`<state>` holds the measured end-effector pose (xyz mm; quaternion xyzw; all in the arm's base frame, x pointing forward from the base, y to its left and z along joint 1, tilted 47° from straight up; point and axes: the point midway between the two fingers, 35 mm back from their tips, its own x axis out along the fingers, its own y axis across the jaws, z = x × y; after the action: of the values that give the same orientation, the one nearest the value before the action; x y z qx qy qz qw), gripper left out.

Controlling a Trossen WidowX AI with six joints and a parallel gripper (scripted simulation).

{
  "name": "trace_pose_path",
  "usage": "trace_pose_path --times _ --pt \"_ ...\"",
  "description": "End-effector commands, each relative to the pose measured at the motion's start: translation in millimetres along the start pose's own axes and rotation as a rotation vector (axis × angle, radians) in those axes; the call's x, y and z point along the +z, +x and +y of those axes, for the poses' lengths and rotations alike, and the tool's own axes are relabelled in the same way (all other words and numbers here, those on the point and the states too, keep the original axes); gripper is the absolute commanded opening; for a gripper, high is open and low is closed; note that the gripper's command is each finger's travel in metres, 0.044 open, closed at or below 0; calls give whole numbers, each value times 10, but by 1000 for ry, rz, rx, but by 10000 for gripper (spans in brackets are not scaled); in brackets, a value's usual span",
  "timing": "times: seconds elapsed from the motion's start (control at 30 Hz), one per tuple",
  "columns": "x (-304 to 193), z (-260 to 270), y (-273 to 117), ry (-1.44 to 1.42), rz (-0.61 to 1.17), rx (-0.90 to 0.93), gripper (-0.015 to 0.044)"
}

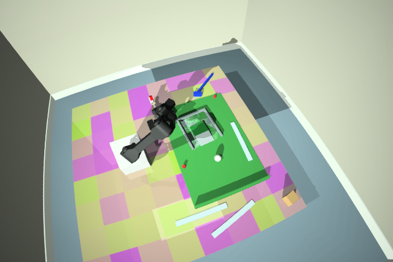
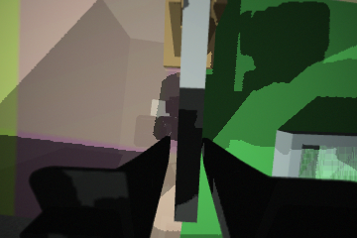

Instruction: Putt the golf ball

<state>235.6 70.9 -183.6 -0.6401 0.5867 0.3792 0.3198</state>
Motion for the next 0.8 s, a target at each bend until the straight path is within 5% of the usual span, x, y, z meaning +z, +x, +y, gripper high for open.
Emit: trace_pose_path --times 0.0,0.27,0.77 --pt "1 -1 -3 1 0 1 20" --pt "27 -14 -73 1 -1 0 0" --pt "280 1 -977 0 -6 1 0"
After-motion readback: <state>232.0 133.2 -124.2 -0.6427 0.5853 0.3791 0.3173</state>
